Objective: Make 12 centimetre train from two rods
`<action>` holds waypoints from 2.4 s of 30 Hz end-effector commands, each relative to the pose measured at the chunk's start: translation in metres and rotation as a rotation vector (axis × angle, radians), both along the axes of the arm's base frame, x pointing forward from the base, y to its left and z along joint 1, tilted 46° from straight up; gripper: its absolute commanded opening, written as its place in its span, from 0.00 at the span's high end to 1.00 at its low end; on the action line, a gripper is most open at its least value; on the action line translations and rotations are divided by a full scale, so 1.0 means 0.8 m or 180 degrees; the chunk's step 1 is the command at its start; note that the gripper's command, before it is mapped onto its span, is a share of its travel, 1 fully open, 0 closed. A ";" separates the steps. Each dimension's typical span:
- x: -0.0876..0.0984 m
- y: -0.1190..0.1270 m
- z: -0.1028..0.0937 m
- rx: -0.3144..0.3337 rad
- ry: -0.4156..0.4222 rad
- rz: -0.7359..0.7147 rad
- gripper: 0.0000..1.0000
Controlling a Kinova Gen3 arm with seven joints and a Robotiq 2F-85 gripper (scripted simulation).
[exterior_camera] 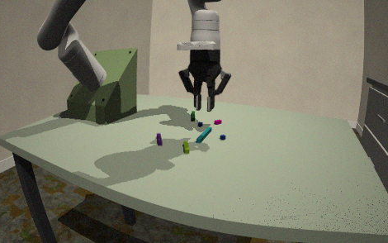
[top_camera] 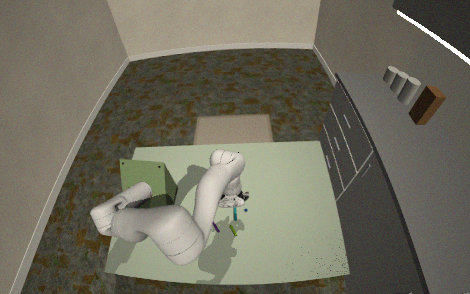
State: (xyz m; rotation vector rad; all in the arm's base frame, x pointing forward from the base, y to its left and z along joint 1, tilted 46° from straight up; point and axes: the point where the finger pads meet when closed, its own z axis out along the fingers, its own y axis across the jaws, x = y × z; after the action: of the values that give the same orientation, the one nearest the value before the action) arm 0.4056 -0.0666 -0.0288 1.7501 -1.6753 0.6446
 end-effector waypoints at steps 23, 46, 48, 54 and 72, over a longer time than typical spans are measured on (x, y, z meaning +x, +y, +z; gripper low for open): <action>-0.001 -0.023 -0.022 0.0018 0.0013 0.0022 0.76; -0.001 -0.044 -0.043 0.0020 0.0010 0.0021 0.76; -0.001 -0.045 -0.043 0.0020 0.0009 0.0021 0.76; -0.001 -0.046 -0.044 0.0020 0.0009 0.0021 0.76; -0.001 -0.046 -0.044 0.0020 0.0009 0.0021 0.76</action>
State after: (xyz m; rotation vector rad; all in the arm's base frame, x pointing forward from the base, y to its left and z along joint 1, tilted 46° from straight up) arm 0.4055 -0.1022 -0.0624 1.7626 -1.6667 0.6384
